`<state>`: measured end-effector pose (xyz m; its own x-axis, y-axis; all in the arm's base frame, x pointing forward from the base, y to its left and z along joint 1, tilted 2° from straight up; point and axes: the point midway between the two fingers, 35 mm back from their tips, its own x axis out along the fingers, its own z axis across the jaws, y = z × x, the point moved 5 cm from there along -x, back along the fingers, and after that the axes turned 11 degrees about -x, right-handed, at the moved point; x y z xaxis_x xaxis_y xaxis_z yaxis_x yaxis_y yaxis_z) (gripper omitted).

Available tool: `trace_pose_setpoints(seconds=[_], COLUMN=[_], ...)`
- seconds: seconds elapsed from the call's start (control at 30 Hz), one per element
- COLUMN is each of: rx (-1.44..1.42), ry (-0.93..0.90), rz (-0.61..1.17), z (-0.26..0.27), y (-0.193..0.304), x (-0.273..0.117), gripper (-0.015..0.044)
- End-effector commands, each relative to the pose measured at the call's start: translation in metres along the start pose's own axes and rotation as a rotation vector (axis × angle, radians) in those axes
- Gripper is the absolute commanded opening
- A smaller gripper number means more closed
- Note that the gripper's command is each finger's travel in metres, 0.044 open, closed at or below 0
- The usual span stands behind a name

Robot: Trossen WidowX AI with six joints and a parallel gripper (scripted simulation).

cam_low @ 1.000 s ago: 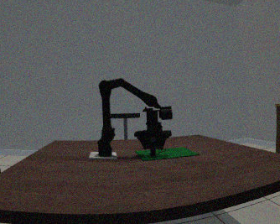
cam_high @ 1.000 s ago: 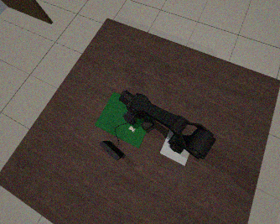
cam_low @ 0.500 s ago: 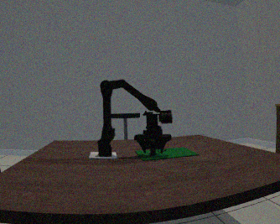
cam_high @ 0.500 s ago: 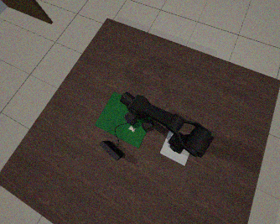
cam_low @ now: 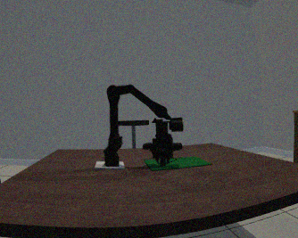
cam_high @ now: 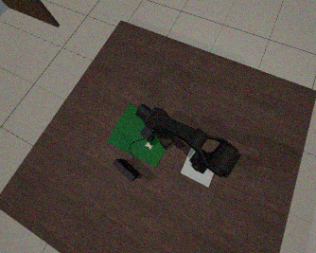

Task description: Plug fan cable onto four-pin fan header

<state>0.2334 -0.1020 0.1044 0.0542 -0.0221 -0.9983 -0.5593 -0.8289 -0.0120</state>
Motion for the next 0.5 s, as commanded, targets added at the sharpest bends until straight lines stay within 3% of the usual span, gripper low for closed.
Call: trace_pose_setpoints(seconds=[0.0,0.17,0.3,0.47], rx=[0.0,0.0,0.0,-0.004], ry=[0.0,0.0,0.0,-0.006], rz=[0.0,0.0,0.0,0.005], z=[0.0,0.0,0.0,-0.001], y=[0.0,0.0,0.0,0.0], x=[0.0,0.0,-0.002,-0.048], gripper=[0.0125,0.0,0.0,0.0])
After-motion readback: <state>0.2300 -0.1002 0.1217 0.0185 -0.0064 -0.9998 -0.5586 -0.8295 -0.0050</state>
